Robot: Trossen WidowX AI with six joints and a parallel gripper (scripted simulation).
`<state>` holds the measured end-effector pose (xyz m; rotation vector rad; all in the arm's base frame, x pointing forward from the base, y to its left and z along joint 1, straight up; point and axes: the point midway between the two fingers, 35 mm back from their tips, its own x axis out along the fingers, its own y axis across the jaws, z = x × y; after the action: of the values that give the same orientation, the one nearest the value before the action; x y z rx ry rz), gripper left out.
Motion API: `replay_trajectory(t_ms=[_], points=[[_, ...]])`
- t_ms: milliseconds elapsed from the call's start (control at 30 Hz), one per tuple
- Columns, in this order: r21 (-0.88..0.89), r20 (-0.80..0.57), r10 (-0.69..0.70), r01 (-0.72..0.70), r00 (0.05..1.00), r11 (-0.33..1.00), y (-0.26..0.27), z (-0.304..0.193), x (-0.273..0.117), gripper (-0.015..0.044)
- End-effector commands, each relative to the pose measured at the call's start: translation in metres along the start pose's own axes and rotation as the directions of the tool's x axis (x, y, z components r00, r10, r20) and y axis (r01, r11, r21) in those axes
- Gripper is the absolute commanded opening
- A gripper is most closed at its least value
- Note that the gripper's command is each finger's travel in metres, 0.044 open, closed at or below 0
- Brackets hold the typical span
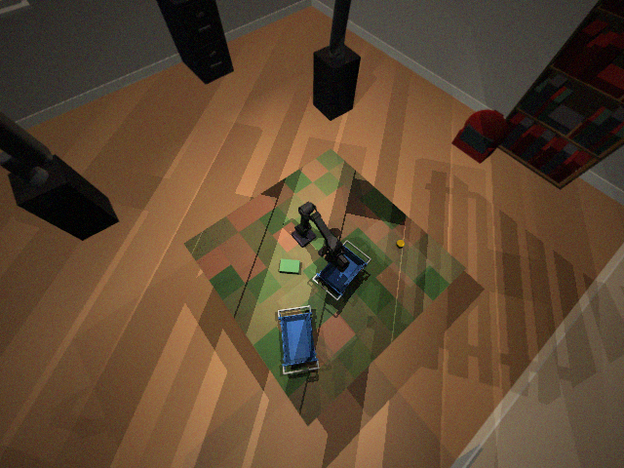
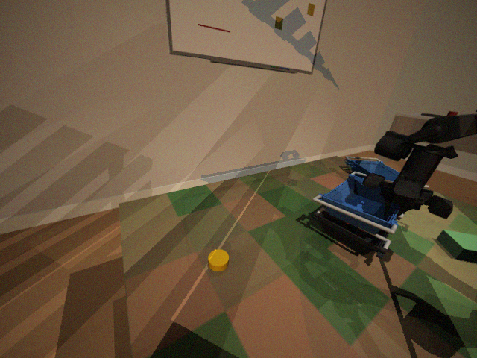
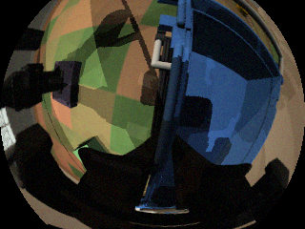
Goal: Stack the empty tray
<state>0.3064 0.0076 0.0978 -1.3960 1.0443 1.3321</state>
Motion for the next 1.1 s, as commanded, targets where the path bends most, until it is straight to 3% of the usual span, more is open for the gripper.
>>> replay_trajectory(t_ms=[0, 900, 1067], points=[[-0.001, -0.004, 0.034, -0.034, 0.999, 0.999, 0.0073, -0.0006, 0.0051, 0.0], [-0.001, -0.004, 0.034, -0.034, 0.999, 0.999, 0.0073, -0.0006, 0.0051, 0.0], [-0.001, -0.004, 0.034, -0.034, 0.999, 0.999, 0.0073, -0.0006, 0.0051, 0.0073]])
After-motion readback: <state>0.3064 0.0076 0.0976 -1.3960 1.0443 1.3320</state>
